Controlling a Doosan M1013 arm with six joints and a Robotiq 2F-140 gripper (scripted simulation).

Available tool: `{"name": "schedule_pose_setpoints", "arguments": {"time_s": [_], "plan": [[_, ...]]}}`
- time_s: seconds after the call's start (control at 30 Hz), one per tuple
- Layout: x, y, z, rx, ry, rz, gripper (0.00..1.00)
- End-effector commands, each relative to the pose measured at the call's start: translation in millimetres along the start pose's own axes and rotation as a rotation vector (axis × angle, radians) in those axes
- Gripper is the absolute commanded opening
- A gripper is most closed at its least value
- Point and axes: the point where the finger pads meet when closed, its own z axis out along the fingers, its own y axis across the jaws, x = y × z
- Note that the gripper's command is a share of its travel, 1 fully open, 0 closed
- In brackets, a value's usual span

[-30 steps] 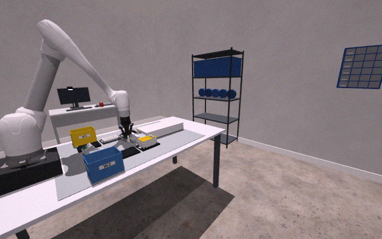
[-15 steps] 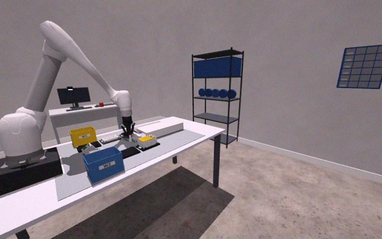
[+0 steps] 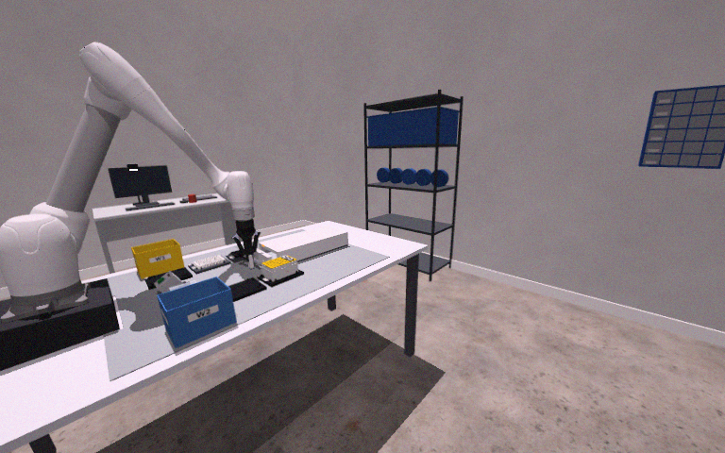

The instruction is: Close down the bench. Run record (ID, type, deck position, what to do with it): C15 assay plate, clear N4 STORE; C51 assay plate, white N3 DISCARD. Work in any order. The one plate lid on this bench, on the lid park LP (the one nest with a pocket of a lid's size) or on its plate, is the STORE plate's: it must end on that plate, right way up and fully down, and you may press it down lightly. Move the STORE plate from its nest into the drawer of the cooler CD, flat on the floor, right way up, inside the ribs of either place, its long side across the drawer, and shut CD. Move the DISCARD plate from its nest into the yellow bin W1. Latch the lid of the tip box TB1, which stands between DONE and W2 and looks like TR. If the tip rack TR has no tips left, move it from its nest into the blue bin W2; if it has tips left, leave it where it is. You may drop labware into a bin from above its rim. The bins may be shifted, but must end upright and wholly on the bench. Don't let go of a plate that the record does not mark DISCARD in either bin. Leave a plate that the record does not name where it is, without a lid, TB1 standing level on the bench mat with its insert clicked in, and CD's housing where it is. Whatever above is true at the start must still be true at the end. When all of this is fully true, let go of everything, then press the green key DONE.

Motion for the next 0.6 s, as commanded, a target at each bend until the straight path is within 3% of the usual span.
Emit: {"name": "schedule_pose_setpoints", "arguments": {"time_s": [0.0, 0.57], "plan": [[0, 4, -0.1, 0.0, 0.0, 0.0, 0.0], [0, 21, -0.1, 0.0, 0.0, 0.0, 0.0]]}}
